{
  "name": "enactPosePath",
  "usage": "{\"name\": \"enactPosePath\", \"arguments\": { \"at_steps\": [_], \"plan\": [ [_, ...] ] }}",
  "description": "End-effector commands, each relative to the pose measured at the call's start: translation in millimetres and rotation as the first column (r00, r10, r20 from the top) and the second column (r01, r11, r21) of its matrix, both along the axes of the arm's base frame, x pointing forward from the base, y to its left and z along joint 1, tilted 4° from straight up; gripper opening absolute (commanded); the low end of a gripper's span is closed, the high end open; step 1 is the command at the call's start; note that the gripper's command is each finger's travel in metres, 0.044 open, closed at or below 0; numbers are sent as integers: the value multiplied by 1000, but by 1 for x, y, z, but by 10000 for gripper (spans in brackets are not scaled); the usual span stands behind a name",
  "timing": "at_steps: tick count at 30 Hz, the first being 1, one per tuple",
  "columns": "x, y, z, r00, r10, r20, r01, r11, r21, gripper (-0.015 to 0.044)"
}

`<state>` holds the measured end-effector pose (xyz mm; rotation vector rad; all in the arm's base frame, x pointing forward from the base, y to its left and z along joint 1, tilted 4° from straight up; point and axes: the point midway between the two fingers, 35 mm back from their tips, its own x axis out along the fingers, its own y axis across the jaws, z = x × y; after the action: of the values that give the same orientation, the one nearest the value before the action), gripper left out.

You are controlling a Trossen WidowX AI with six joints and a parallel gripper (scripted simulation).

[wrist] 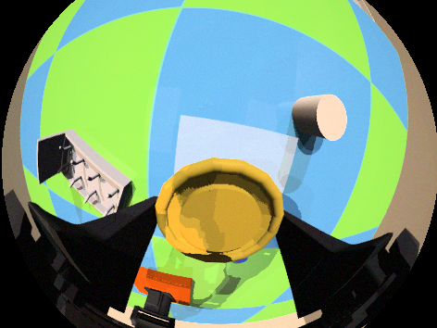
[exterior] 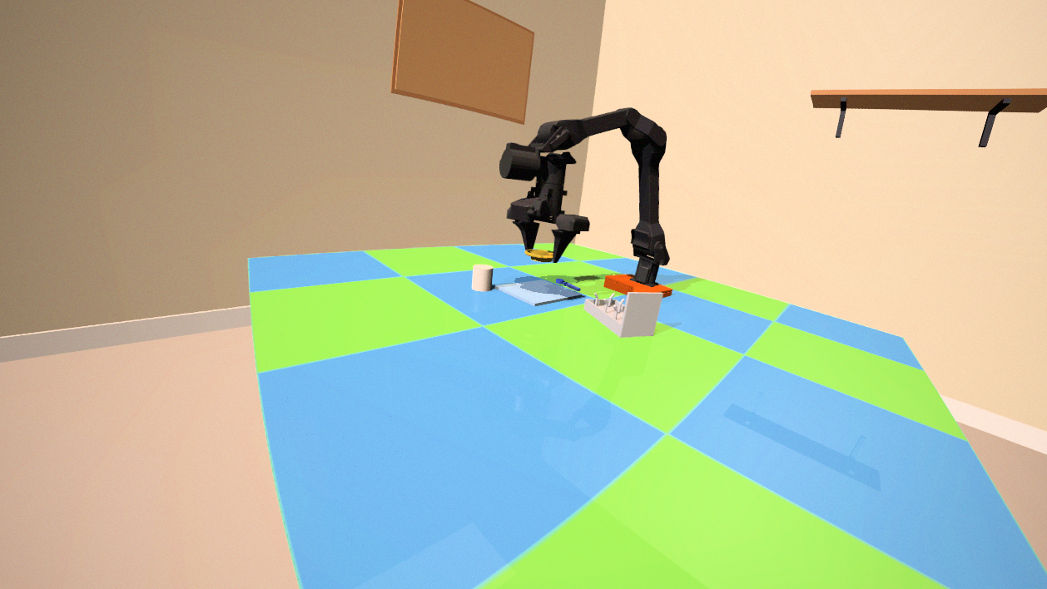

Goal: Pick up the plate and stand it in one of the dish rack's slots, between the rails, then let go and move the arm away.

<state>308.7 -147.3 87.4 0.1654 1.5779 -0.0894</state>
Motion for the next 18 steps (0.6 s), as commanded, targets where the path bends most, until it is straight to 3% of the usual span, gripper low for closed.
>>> {"name": "enactPosePath", "arguments": {
  "at_steps": [1, 18],
  "plan": [
    [3, -2, 17, 1000, 4, 8, -4, 1000, -4, 0],
    [4, -5, 78, 1000, 6, 10, -6, 1000, -5, 0]
  ]
}}
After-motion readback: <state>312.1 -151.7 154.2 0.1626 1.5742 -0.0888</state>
